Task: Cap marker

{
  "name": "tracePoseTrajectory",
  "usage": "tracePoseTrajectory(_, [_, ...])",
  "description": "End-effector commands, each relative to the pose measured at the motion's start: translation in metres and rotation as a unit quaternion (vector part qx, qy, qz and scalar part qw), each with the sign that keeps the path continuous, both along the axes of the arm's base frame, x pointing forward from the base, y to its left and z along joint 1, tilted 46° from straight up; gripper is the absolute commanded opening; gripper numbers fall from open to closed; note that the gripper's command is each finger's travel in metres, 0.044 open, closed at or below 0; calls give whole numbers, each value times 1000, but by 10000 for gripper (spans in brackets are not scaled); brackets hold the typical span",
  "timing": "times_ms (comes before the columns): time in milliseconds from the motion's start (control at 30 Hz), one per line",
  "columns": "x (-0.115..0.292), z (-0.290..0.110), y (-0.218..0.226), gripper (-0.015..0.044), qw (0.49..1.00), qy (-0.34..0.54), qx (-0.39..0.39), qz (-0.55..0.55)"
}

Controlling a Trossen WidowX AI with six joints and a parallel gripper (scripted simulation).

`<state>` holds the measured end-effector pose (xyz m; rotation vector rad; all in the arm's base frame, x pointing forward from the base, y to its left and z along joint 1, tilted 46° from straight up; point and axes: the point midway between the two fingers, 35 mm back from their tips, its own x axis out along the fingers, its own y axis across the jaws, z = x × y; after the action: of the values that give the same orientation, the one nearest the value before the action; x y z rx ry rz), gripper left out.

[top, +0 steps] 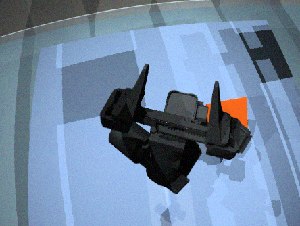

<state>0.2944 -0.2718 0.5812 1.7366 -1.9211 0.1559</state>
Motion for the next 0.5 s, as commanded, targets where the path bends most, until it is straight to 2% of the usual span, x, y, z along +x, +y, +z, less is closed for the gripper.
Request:
tracePoseTrajectory(0, [-1, 1, 0, 374, 1000, 0, -2, 0])
tracePoseTrajectory(100, [-23, 20, 8, 295, 1000, -4, -26, 0])
tracePoseTrajectory(167, [-51, 36, 10, 243, 998, -31, -46, -11])
tracePoseTrajectory(467, [-151, 85, 30, 235, 979, -141, -143, -44])
